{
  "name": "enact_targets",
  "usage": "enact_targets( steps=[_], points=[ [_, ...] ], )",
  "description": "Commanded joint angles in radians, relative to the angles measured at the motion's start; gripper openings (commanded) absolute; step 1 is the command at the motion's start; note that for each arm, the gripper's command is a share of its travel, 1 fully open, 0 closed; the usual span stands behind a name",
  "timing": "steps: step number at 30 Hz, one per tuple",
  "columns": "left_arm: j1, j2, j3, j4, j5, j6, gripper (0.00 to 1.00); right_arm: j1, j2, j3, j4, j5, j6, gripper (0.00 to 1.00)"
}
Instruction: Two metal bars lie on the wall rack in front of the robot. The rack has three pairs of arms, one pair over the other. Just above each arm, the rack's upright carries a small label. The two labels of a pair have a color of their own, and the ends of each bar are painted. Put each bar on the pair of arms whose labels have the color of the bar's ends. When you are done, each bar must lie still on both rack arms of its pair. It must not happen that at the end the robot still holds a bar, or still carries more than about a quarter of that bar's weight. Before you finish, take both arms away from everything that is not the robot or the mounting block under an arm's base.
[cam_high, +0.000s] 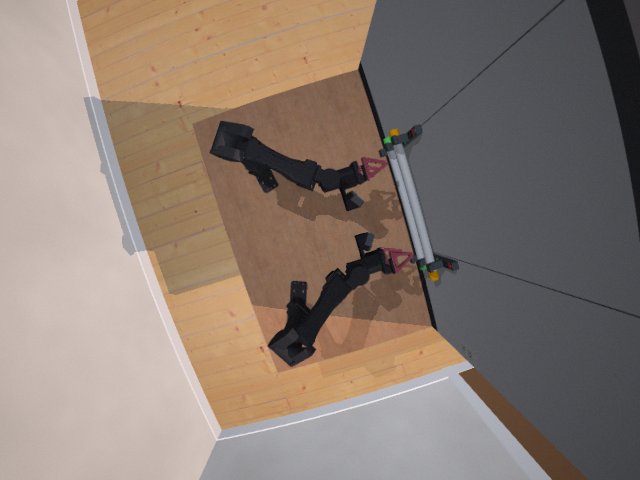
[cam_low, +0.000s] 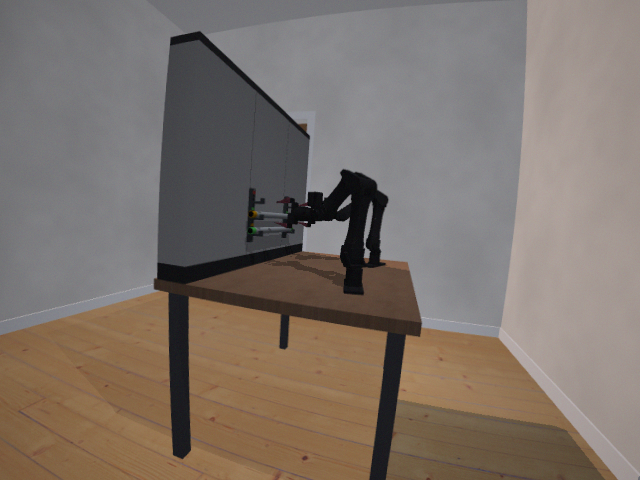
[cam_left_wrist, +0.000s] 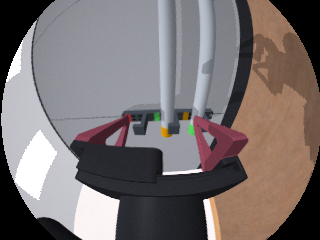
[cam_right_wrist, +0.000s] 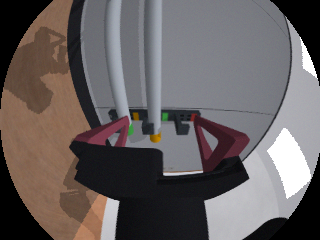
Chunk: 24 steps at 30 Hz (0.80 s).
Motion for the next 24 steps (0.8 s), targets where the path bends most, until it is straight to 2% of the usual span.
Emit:
enact_targets(
  steps=[1, 24],
  points=[
    [0.010, -0.031, 0.036, -0.037, 0.007, -0.003, 1.00, -0.009, -0.028, 0.034, -0.040, -0.006, 0.005, 1.00],
    [0.010, -0.076, 0.145, -0.190, 0.007, -0.003, 1.00, -0.009, -0.073, 0.142, -0.193, -0.006, 0.005, 1.00]
  ],
)
